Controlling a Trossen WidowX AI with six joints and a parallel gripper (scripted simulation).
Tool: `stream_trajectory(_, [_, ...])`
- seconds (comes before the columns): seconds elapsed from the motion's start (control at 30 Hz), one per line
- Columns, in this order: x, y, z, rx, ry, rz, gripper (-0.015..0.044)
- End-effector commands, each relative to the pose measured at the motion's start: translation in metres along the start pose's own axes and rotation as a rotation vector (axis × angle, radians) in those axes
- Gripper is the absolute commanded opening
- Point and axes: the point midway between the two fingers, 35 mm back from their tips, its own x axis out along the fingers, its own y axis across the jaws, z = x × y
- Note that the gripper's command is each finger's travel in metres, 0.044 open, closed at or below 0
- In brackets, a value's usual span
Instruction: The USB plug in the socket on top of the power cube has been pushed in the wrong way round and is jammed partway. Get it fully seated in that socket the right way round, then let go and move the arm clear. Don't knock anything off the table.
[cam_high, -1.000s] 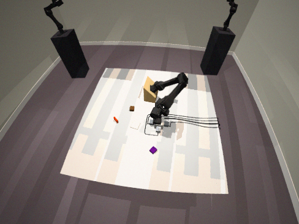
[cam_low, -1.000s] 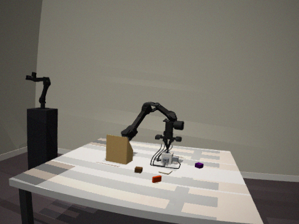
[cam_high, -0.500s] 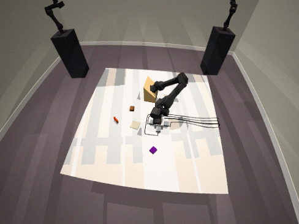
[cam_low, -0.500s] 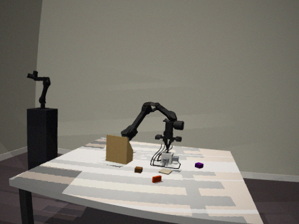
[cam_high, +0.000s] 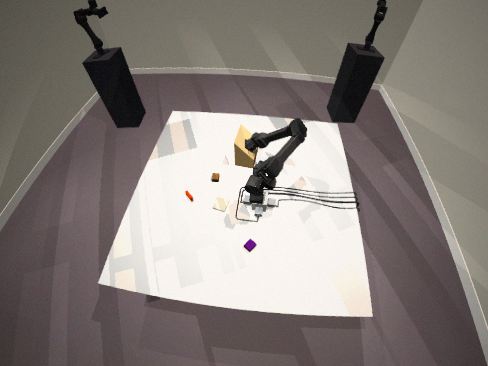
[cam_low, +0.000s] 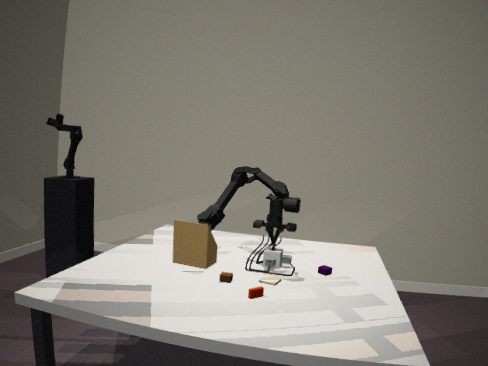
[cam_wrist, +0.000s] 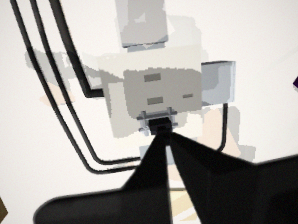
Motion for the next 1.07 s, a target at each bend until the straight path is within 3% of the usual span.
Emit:
stream_trajectory(0.0, [0.000, 0.000, 0.000, 0.000, 0.000, 0.000, 0.0053])
stream_trajectory(0.07, [0.000, 0.000, 0.000, 0.000, 0.000, 0.000, 0.0095])
stream_trajectory(1.03, [-0.011, 0.000, 0.000, 0.000, 0.000, 0.000, 0.0095])
